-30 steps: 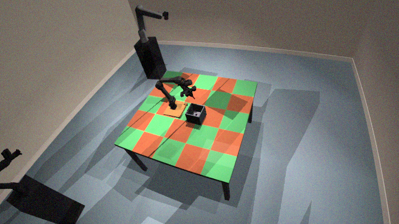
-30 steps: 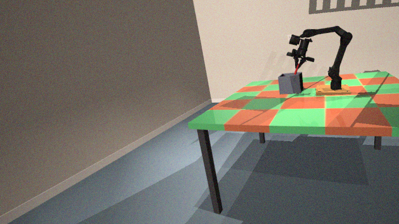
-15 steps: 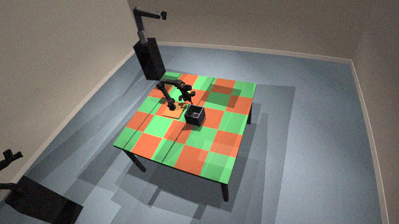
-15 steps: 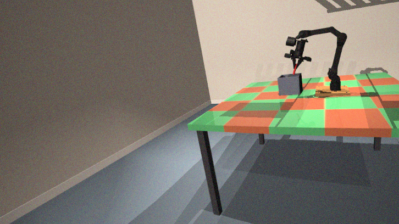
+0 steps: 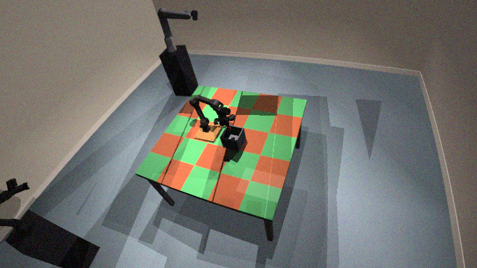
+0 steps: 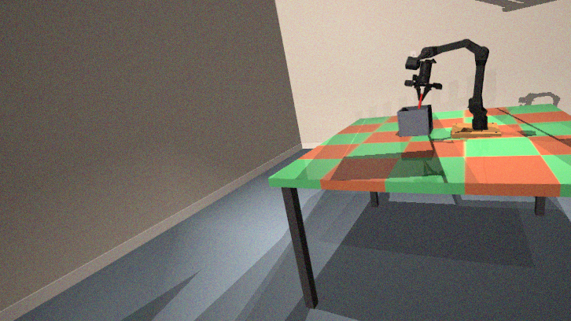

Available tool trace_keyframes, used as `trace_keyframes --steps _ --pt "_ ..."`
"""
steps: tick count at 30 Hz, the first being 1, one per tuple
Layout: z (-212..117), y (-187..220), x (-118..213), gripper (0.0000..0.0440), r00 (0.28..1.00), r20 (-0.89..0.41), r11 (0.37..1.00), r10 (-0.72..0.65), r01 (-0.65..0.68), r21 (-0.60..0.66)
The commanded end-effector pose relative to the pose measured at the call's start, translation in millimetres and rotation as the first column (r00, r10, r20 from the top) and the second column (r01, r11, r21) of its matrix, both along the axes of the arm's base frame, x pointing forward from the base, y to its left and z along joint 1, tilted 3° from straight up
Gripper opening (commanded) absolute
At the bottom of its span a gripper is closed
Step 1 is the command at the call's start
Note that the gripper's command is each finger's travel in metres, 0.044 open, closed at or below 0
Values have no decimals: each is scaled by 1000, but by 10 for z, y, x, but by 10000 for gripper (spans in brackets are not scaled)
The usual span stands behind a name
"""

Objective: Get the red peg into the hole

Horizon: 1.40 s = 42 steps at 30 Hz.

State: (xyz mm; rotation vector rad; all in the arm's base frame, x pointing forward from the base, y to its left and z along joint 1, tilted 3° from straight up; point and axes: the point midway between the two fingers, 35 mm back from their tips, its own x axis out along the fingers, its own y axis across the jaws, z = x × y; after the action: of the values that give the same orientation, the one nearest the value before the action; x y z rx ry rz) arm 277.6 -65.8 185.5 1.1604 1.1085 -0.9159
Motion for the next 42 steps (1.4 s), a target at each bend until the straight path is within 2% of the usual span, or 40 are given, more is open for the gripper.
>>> trace_keyframes --steps 1,13,32,33,37,39,42 --pt "-67 -81 39 0 1000 -12 1000 0 0 6" --pt "-405 -273 147 0 999 -50 1000 10 -9 29" --pt "-927 -336 337 0 994 -71 994 86 -82 68" --pt "-952 -336 343 18 993 -72 994 91 -86 68" --pt "-1039 -341 357 27 991 -84 993 108 -103 65" --pt "-1055 -345 382 69 989 -86 992 117 -112 62" --pt "-1077 -317 384 111 987 -95 989 132 -125 77"
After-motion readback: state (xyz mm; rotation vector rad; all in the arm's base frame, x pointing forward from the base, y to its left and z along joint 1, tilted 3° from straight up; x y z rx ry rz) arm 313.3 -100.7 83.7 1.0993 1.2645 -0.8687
